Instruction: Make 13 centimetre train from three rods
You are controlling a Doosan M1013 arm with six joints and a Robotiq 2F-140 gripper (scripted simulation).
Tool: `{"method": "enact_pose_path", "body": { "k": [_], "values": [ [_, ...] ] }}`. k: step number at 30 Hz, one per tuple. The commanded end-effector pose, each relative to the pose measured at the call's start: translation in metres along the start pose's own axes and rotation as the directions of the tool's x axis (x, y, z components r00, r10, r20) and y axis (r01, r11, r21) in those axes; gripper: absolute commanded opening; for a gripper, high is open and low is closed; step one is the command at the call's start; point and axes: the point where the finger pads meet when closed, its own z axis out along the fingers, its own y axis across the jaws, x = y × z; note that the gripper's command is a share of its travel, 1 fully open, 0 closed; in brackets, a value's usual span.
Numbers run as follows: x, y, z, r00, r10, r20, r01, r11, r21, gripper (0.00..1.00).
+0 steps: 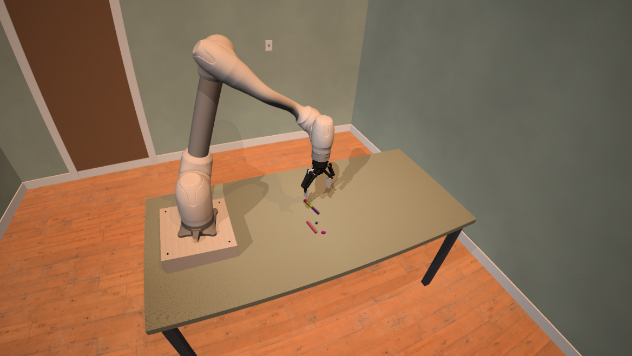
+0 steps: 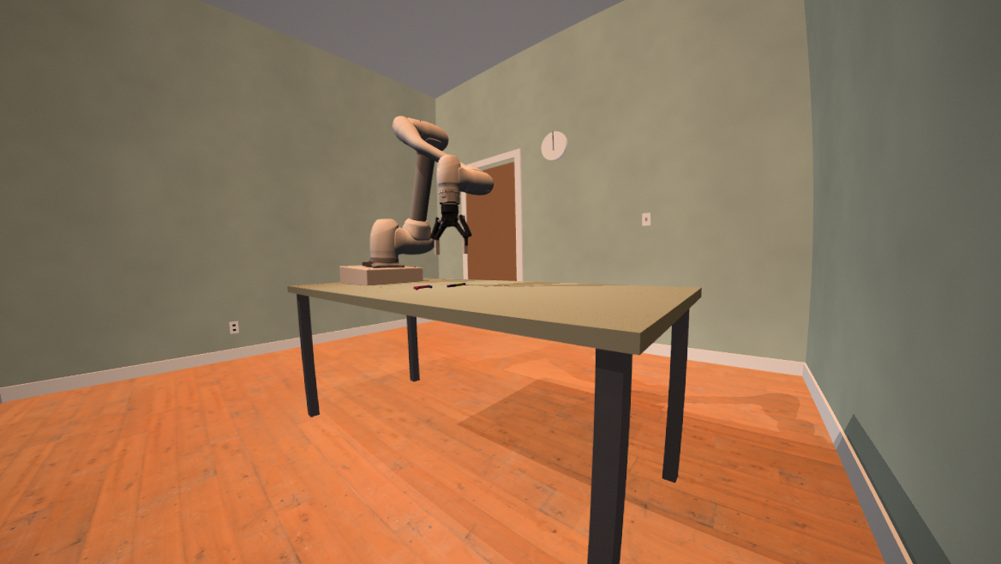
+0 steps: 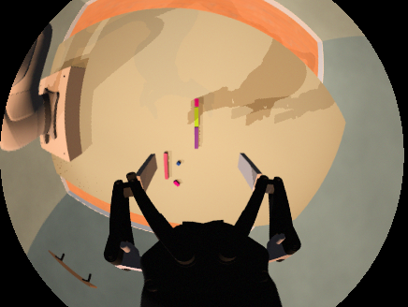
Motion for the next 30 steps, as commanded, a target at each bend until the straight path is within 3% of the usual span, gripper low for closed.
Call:
{"method": "enact_pose_path", "body": {
  "k": [1, 6, 12, 30],
  "values": [
    [0.000, 0.000, -0.019, 1.000, 0.000, 0.000, 0.000, 1.000, 0.000, 1.00],
    [0.000, 0.000, -0.039, 1.000, 0.000, 0.000, 0.000, 1.000, 0.000, 1.00],
    [0.000, 0.000, -0.047, 1.000, 0.000, 0.000, 0.000, 1.000, 0.000, 1.00],
    [0.000, 0.000, -0.049, 1.000, 0.000, 0.000, 0.000, 1.000, 0.000, 1.00]
  ]
}}
